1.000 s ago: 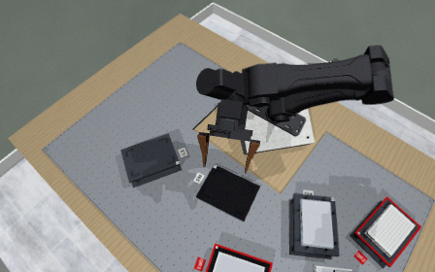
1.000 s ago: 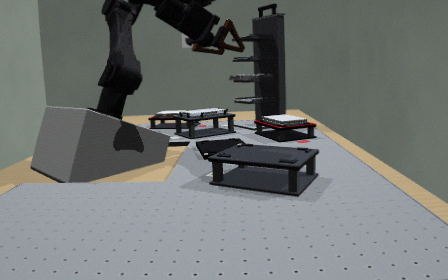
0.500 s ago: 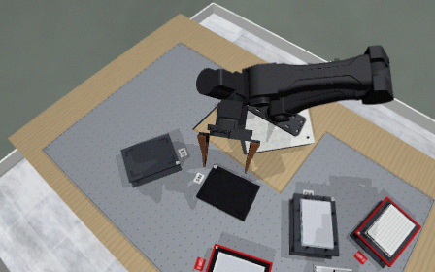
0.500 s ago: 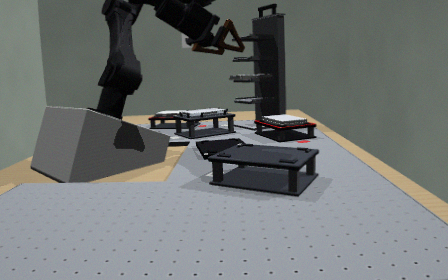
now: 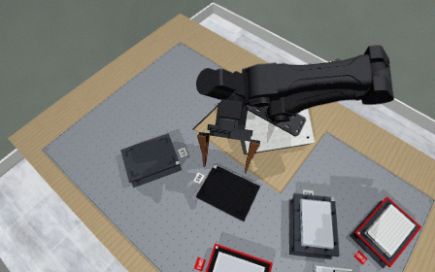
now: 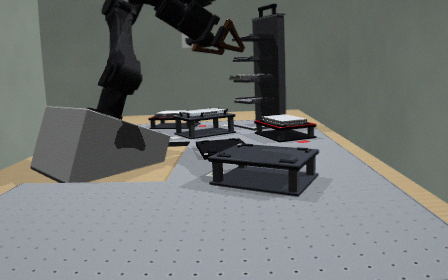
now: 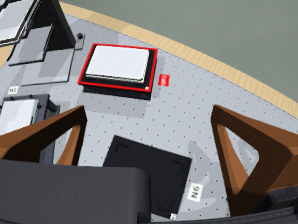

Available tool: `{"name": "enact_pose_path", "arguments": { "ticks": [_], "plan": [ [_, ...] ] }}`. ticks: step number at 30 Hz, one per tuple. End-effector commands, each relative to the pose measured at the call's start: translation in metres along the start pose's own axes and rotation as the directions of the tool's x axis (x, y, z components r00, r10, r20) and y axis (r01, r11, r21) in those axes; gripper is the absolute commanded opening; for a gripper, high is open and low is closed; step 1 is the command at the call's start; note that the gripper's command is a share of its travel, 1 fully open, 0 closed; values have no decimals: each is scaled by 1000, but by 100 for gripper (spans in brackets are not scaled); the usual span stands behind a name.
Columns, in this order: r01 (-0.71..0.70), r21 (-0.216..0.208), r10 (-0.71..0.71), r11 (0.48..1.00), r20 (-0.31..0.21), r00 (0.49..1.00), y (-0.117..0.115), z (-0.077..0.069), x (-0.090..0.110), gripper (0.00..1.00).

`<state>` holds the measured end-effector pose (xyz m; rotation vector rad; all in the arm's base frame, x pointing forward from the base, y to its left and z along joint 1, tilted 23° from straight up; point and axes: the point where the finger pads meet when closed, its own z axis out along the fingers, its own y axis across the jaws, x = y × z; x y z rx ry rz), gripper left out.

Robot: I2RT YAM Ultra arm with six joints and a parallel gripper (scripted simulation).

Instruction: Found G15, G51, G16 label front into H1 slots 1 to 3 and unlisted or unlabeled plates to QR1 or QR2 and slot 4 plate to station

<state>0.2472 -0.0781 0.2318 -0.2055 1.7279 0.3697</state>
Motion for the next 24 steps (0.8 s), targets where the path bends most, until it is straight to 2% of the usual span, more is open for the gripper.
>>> {"name": "enact_pose_path", "arguments": {
  "ticks": [1, 8, 24],
  "plan": [
    [30, -35, -30, 999, 15, 999, -26, -11, 28, 100],
    [29, -35, -29, 999, 15, 999, -26, -21, 12, 100],
    [29, -35, -29, 999, 15, 999, -26, -22, 11, 100]
  ]
}}
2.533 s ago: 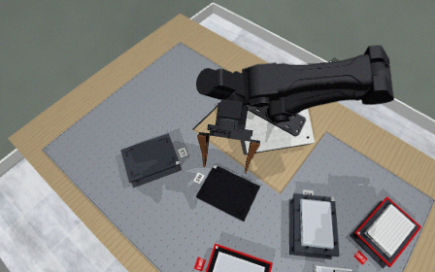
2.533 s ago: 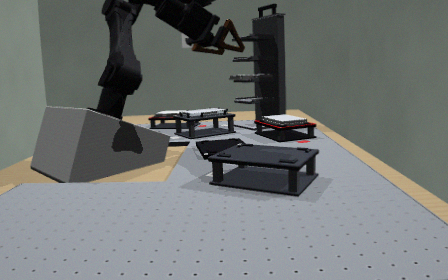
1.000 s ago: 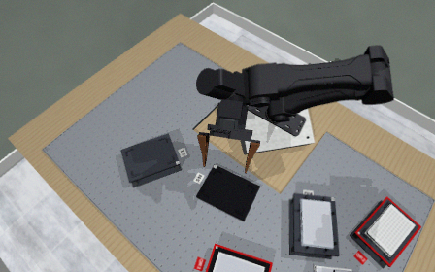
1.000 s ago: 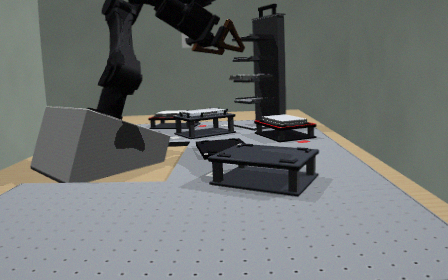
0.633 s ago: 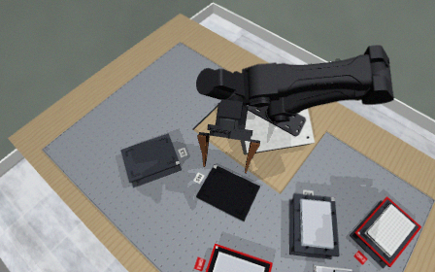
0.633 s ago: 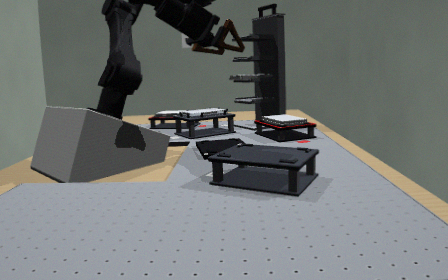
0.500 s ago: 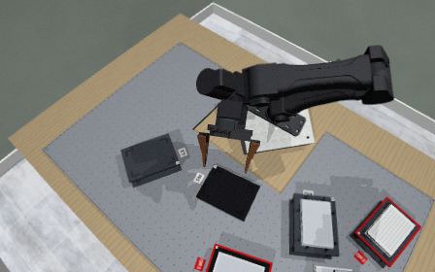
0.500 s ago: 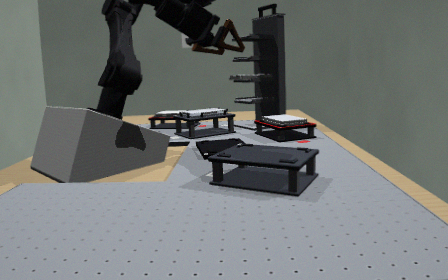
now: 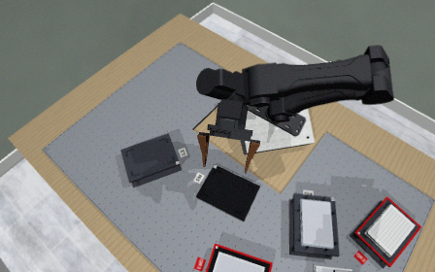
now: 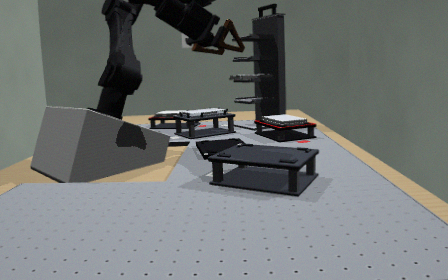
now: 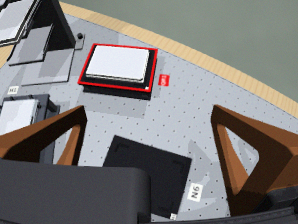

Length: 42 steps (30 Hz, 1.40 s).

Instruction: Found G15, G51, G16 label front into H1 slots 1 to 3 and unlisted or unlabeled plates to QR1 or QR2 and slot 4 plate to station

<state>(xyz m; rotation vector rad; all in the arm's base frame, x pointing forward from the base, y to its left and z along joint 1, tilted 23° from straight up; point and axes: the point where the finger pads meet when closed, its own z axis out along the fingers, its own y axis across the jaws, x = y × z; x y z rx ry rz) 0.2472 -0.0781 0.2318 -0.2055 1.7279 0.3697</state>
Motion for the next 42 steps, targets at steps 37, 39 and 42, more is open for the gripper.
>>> {"name": "enact_pose_path", "arguments": {
  "ticks": [37, 39, 42],
  "plan": [
    [31, -37, -30, 999, 16, 999, 49, 16, -11, 100],
    [31, -37, -30, 999, 17, 999, 56, 18, -13, 100],
    [31, -37, -30, 999, 17, 999, 65, 21, -15, 100]
  ]
}}
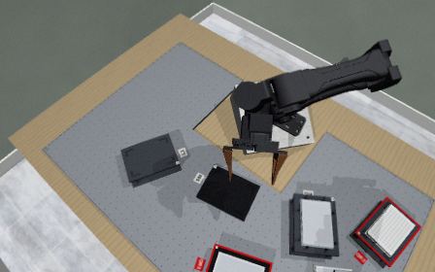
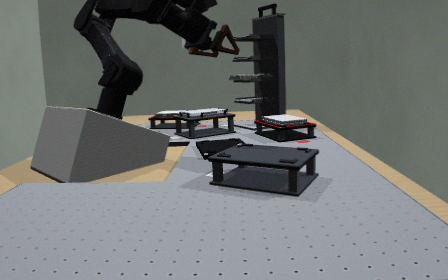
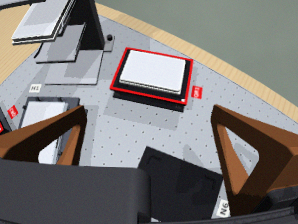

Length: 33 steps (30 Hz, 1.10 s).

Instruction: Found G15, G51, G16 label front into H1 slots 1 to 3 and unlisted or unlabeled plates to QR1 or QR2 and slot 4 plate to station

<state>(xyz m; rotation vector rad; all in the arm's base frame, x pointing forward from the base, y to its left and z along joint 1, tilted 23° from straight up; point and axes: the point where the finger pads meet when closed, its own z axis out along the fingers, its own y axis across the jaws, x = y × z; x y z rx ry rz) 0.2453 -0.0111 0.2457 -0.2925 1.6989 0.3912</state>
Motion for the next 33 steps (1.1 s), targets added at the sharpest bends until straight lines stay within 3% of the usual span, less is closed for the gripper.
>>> {"name": "enact_pose_path", "arguments": {
  "ticks": [1, 33],
  "plan": [
    [-18, 29, 18, 999, 6, 1000, 3, 2, -7, 100],
    [-23, 28, 23, 999, 13, 1000, 92, 24, -22, 100]
  ]
}}
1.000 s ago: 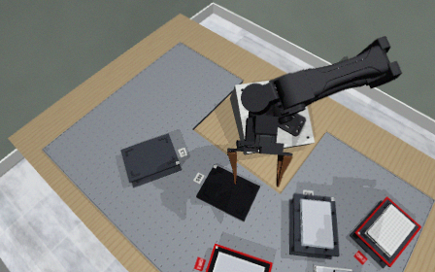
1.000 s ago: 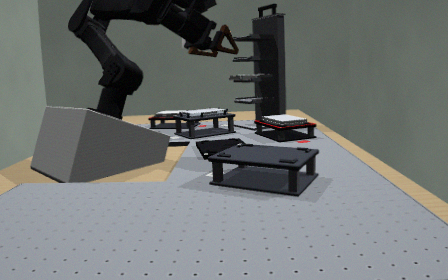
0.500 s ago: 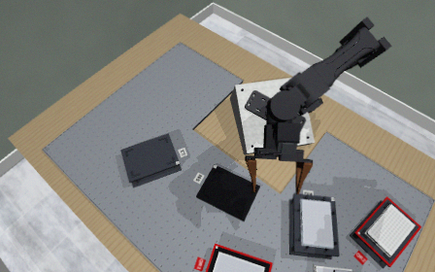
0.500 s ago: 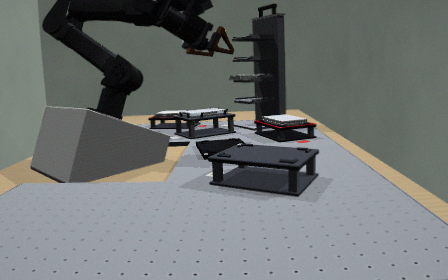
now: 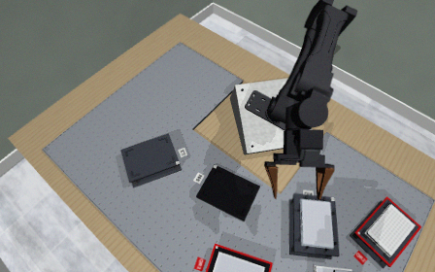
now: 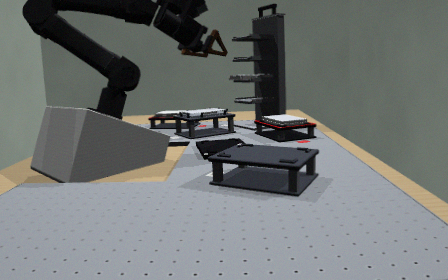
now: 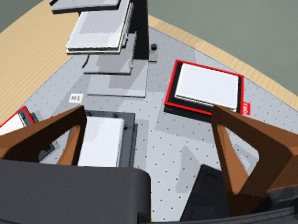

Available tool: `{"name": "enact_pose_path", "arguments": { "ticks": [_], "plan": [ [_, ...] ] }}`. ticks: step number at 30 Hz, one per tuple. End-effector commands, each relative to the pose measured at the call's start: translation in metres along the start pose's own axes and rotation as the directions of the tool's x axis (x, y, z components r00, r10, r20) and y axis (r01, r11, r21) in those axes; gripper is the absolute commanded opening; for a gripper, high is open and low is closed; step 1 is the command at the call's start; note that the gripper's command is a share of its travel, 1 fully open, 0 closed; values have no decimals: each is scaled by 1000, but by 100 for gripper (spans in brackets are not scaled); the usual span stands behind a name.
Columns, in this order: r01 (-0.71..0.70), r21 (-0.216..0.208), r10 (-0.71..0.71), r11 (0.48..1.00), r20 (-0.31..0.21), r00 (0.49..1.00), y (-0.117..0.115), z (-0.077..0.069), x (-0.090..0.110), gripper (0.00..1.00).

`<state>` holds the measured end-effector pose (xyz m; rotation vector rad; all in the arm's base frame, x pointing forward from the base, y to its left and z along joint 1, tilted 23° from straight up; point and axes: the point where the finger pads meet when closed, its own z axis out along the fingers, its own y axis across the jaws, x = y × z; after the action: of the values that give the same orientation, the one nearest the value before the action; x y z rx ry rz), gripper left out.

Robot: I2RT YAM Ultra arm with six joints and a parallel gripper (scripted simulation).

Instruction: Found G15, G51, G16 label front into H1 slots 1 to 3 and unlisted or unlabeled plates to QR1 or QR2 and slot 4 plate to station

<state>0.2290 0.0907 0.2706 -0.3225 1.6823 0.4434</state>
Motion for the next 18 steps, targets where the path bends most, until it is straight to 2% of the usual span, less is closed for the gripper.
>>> {"name": "enact_pose_path", "arguments": {
  "ticks": [1, 8, 13, 18],
  "plan": [
    [-15, 81, 15, 997, 4, 1000, -6, 0, -3, 100],
    [-18, 80, 18, 997, 5, 1000, 16, 6, -6, 100],
    [-18, 80, 18, 997, 5, 1000, 17, 6, -6, 100],
    [-21, 80, 20, 997, 5, 1000, 33, 6, -6, 100]
  ]
}}
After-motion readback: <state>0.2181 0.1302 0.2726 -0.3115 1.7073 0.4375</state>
